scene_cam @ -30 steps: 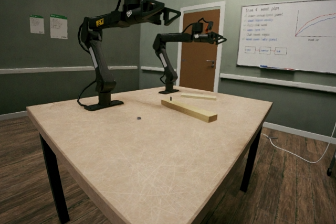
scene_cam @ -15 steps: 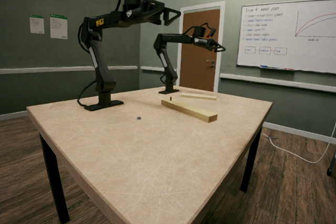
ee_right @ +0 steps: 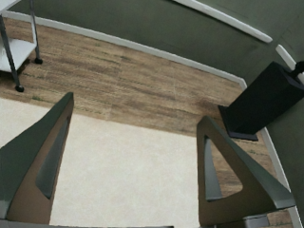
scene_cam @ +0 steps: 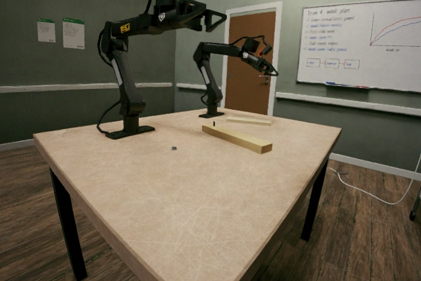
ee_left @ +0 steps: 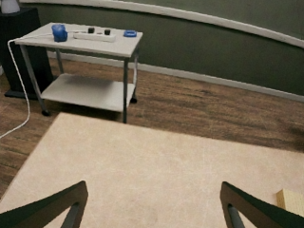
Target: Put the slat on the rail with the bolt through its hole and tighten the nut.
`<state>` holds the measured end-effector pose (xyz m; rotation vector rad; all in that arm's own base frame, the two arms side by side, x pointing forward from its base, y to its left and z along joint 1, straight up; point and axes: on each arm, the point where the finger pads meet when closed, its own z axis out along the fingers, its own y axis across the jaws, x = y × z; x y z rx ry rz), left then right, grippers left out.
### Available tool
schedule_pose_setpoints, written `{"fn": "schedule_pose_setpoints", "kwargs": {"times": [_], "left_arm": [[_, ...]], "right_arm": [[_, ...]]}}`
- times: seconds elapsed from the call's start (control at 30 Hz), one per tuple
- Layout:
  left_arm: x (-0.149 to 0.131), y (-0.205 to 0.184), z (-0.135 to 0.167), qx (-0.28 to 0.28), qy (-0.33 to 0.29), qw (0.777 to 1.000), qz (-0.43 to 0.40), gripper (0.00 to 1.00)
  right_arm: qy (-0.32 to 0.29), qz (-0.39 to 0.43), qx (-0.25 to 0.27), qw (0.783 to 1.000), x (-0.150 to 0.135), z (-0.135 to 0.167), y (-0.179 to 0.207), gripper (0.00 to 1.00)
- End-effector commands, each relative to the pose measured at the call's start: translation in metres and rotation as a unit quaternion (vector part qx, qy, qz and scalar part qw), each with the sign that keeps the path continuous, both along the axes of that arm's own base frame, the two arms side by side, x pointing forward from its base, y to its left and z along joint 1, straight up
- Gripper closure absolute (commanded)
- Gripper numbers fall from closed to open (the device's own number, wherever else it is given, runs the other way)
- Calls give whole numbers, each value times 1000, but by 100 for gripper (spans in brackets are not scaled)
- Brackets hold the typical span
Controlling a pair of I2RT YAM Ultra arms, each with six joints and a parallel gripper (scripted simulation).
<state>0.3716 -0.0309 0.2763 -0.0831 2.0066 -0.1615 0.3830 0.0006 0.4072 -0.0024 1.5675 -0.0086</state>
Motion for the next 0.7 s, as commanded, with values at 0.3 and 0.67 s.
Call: {"fn": "schedule_pose_setpoints", "kwargs": {"times": [0.3,0.67], "left_arm": [[-24,-19,-59,-31,109,994,-5,0],[-46,-26,-97,-43,187,981,0,0]], "right_arm": [[-4,2,3,1000,-2,5,0,0],[-4,2,3,1000,-2,5,0,0]]}}
